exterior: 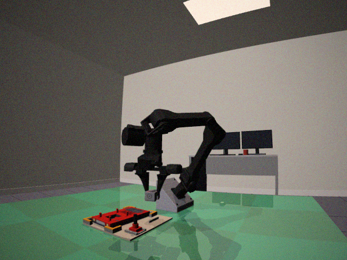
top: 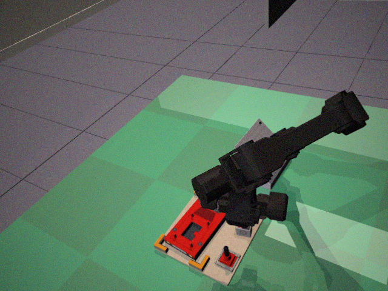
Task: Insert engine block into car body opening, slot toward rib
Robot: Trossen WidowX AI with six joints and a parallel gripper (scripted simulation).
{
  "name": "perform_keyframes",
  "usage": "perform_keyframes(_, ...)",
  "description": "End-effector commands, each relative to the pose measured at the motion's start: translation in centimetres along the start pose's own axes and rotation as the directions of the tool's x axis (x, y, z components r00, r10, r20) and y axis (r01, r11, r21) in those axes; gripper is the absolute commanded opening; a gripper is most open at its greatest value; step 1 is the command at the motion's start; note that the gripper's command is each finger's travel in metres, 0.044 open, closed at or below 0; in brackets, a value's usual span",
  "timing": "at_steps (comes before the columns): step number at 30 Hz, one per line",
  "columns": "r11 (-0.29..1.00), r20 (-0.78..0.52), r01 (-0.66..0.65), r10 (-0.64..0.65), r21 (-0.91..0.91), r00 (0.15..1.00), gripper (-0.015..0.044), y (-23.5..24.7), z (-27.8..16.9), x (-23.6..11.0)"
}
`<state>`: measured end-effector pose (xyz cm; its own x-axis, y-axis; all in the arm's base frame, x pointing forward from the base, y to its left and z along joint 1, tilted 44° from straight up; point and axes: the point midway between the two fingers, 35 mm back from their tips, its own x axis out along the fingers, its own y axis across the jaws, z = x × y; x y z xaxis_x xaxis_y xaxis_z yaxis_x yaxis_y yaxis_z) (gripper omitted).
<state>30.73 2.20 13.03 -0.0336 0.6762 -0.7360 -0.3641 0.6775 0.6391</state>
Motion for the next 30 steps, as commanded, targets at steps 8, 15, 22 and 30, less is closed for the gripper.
perform_keyframes(8,0.997,-0.002,0.003,-0.003,0.074,1.0,0.0,-3.6,0.1,1.0)
perform_keyframes(15,0.993,-0.002,0.003,-0.003,0.116,1.0,0.0,-5.7,0.1,1.8)
perform_keyframes(22,0.987,-0.001,0.003,-0.002,0.158,1.0,0.0,-7.9,-0.1,2.5)
perform_keyframes(30,0.979,-0.001,0.001,-0.001,0.206,1.0,0.0,-10.3,-0.4,3.5)
